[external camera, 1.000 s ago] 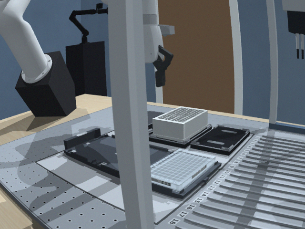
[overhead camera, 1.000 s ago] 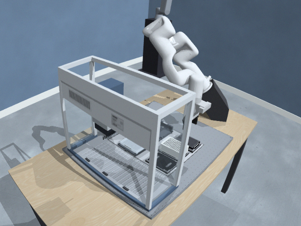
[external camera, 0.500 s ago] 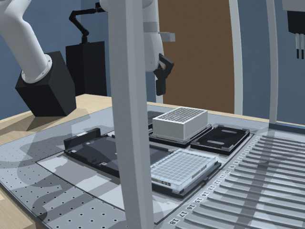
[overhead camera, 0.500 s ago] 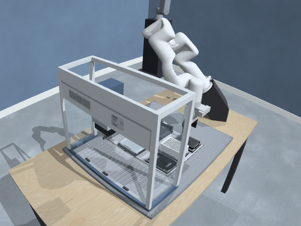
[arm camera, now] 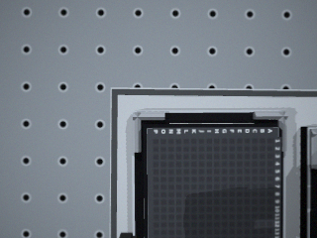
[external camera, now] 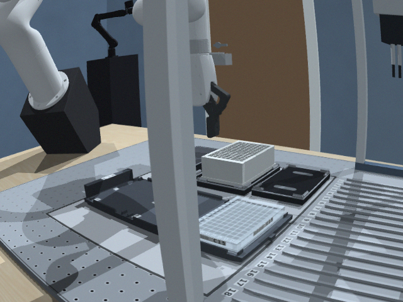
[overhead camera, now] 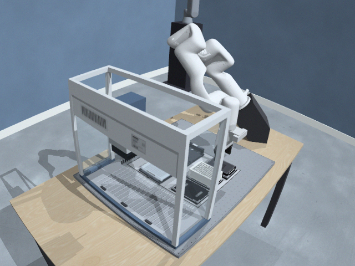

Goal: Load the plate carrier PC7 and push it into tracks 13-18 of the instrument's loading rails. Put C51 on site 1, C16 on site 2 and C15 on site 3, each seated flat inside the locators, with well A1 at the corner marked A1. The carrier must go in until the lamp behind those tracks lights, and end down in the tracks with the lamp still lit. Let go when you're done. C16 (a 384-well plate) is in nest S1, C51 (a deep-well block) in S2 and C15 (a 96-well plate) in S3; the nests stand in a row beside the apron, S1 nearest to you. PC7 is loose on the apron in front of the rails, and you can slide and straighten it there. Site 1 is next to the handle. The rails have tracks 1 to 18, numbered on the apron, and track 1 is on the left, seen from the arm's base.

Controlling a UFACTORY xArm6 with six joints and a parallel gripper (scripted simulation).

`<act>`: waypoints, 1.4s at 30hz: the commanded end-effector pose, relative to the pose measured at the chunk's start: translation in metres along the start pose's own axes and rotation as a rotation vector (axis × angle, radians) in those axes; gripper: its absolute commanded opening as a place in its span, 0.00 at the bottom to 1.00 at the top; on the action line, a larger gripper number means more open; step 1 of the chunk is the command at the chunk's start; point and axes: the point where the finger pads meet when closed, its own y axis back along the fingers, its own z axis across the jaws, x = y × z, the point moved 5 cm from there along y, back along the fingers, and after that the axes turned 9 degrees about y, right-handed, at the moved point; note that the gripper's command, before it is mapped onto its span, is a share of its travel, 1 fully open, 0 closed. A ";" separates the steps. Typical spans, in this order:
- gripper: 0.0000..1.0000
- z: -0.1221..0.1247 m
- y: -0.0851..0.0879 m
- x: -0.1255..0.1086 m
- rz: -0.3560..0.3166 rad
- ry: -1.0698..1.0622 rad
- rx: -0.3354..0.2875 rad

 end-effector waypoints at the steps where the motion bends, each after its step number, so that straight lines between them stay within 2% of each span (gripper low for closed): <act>1: 1.00 0.001 -0.006 0.000 0.001 -0.001 -0.002; 17: 1.00 0.001 -0.029 0.000 0.001 -0.001 -0.002; 31: 1.00 0.001 -0.029 0.000 0.001 -0.001 -0.002; 42: 1.00 0.001 -0.036 0.000 0.001 0.000 -0.002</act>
